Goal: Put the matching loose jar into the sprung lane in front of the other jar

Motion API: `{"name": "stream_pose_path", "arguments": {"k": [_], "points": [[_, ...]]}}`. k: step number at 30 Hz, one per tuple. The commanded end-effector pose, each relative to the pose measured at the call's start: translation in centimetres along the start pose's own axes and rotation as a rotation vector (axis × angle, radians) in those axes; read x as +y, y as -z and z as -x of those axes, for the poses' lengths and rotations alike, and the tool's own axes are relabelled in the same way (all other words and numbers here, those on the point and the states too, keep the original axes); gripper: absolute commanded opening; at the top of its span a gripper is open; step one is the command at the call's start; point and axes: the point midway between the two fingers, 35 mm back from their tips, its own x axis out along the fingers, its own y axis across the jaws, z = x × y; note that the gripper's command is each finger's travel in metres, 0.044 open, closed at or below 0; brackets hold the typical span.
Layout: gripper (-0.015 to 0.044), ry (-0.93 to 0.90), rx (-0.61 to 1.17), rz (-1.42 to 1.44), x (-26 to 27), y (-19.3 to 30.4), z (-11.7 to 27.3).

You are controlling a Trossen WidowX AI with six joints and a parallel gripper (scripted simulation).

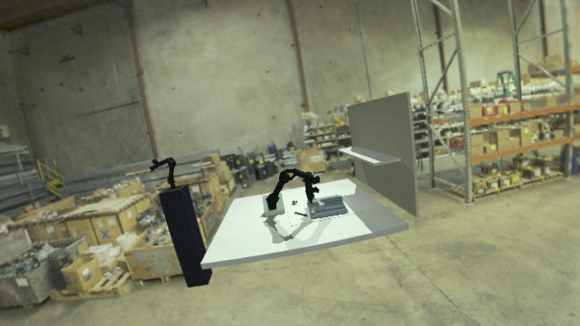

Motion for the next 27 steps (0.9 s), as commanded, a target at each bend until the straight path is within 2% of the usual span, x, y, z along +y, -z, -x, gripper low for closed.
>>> {"name": "stream_pose_path", "arguments": {"k": [1,27], "points": [[0.0,0.008,-0.011,-0.007,-0.13,-0.16,0.0],[0.0,0.008,-0.011,-0.007,-0.12,0.27,-0.01]]}}
